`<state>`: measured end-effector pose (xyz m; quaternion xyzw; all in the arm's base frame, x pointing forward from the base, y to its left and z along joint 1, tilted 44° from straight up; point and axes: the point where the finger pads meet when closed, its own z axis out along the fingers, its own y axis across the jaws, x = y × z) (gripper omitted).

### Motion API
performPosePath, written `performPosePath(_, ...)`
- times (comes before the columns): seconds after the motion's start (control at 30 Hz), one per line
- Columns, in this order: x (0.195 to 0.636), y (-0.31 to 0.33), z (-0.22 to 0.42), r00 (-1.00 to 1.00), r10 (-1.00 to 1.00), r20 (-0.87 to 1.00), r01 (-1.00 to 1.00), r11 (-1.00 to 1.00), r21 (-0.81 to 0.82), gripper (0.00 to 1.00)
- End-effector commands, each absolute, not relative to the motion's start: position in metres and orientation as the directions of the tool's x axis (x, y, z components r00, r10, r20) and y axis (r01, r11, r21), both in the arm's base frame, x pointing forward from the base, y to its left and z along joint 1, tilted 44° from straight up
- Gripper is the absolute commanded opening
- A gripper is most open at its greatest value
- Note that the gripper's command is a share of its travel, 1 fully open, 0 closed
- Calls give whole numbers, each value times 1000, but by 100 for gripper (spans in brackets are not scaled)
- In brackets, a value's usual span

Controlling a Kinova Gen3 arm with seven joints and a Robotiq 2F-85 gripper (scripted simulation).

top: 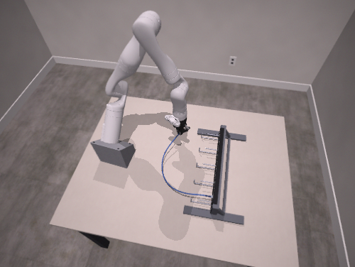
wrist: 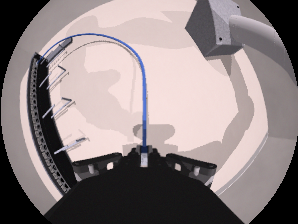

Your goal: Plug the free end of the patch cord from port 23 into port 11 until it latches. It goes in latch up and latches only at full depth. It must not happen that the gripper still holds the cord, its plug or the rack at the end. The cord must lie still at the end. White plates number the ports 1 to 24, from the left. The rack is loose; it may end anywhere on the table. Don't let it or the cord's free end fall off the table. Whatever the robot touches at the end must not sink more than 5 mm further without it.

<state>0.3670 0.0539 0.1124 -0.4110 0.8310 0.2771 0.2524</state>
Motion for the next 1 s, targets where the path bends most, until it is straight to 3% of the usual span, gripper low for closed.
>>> performPosePath(0.0,371,50,111,-553,-530,-642,-810,523,266,0)
performPosePath(0.97,400,11,96,-755,-366,-544,-626,649,432,0)
